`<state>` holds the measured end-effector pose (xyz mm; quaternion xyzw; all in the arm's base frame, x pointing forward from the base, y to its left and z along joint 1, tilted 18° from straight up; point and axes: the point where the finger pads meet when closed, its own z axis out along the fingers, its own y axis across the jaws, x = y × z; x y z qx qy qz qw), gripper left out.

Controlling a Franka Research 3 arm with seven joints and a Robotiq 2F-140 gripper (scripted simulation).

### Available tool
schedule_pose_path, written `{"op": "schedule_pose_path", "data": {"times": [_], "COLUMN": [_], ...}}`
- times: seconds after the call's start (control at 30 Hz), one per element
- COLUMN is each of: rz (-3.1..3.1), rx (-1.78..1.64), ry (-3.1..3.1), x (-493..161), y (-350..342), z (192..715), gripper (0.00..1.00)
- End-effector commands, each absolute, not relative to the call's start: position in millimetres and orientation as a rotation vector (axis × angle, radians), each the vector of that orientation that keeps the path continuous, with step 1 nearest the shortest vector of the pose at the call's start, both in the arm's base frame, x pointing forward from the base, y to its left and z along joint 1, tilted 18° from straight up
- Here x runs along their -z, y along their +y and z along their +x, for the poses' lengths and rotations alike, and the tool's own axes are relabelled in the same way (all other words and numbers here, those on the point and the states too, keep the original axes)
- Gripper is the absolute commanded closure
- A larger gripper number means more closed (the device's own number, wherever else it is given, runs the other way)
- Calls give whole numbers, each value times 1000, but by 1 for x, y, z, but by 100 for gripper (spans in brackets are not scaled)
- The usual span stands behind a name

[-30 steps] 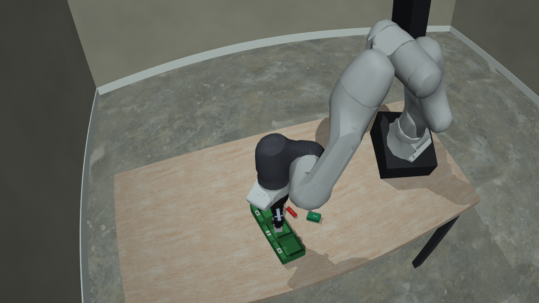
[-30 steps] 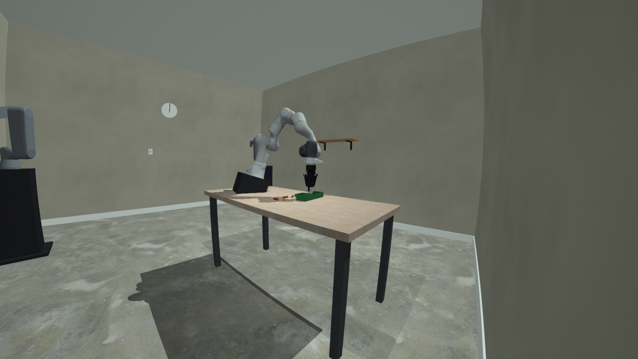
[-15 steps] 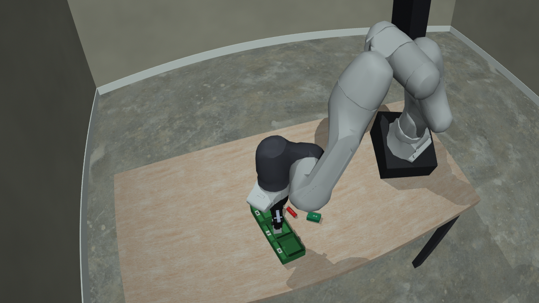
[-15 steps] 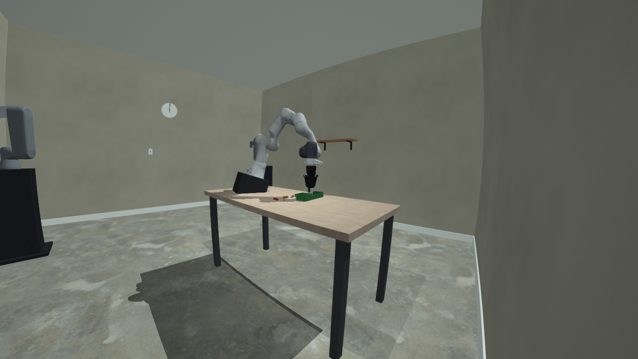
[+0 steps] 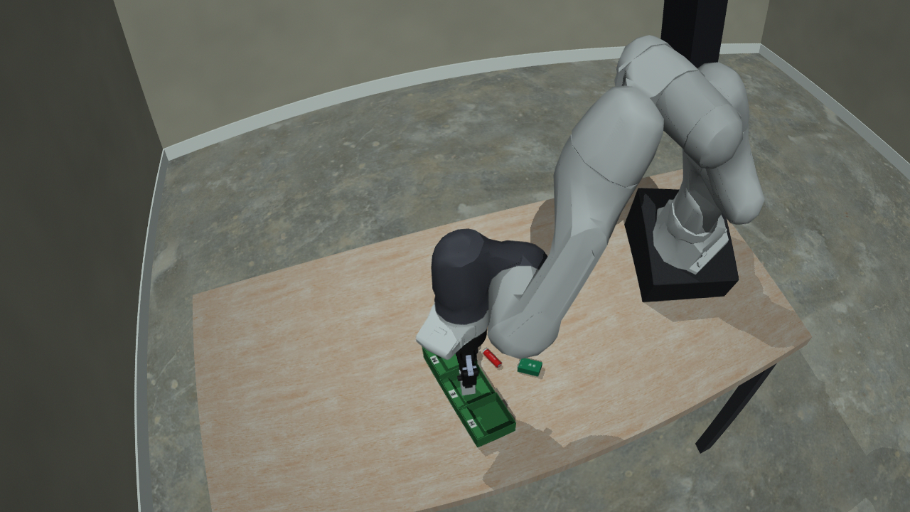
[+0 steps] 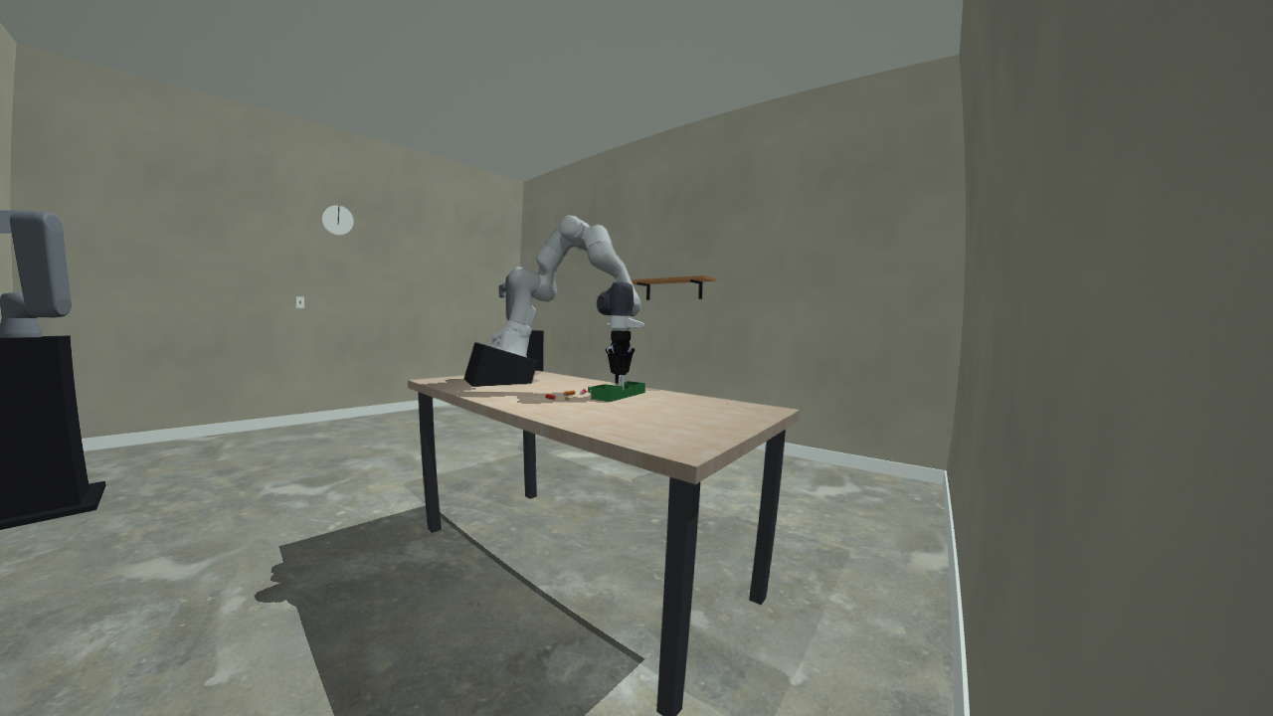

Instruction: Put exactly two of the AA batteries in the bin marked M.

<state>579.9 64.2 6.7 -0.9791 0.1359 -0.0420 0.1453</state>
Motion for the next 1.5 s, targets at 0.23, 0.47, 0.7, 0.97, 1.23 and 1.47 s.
{"op": "schedule_pose_path", "data": {"times": [0.23,0.47,0.7,0.97,1.23,1.47], "rz": [-2820,-2820,-2820,-2820,-2820,-2820], "rx": [126,126,126,126,126,126], "ry": [390,390,390,390,390,390], "x": [-7,-7,-7,-7,-16,-22], "y": [64,64,64,64,62,60], "z": [582,582,582,582,580,580], "gripper": [95,95,95,95,95,95]}}
